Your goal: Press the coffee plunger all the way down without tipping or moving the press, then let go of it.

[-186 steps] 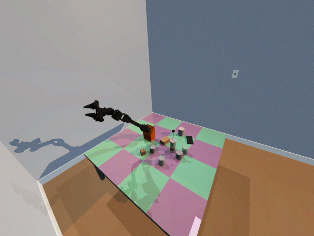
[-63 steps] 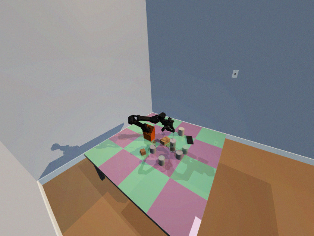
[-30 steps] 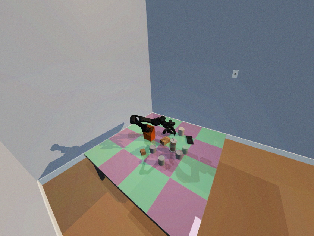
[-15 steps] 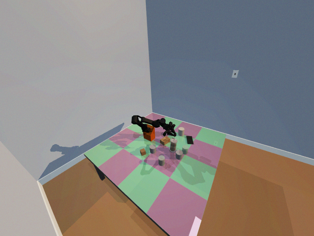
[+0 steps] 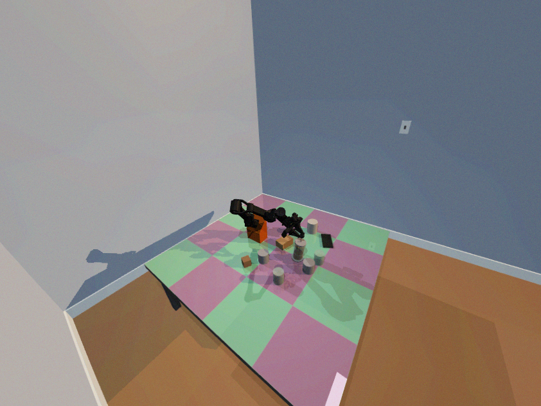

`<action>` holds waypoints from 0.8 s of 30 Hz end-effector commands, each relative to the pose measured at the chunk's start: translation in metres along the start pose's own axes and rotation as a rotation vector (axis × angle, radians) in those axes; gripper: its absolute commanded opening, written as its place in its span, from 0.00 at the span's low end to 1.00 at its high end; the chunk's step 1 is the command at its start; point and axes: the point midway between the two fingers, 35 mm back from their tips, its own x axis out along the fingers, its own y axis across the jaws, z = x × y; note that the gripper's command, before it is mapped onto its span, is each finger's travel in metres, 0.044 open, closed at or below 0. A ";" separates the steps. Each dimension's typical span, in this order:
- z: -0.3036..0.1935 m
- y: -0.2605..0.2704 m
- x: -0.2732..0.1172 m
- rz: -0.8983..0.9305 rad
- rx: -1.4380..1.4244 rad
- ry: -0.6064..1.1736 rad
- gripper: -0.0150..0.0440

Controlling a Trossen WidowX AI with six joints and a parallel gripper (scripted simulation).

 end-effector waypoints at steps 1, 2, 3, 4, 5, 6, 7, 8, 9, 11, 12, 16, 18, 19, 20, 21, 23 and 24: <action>-0.022 -0.001 0.008 -0.005 -0.029 0.054 0.47; -0.022 -0.001 0.009 -0.005 -0.029 0.054 0.47; -0.021 -0.001 0.010 -0.005 -0.029 0.054 0.47; -0.021 -0.001 0.010 -0.005 -0.029 0.054 0.47; -0.021 0.000 0.011 -0.005 -0.029 0.054 0.47; -0.021 0.000 0.011 -0.005 -0.029 0.054 0.47; -0.020 0.000 0.011 -0.005 -0.029 0.054 0.47; -0.020 0.000 0.011 -0.005 -0.029 0.054 0.47; -0.020 0.000 0.012 -0.005 -0.029 0.054 0.47; -0.020 0.000 0.012 -0.005 -0.029 0.054 0.47; -0.019 0.000 0.012 -0.006 -0.029 0.054 0.47; -0.019 0.001 0.013 -0.006 -0.029 0.053 0.47; -0.018 0.001 0.013 -0.006 -0.029 0.053 0.47; -0.018 0.001 0.013 -0.006 -0.029 0.053 0.47; -0.018 0.001 0.013 -0.006 -0.028 0.053 0.47; -0.018 0.001 0.013 -0.006 -0.028 0.053 0.47; -0.018 0.001 0.014 -0.006 -0.028 0.053 0.47; -0.018 0.001 0.014 -0.006 -0.028 0.053 0.47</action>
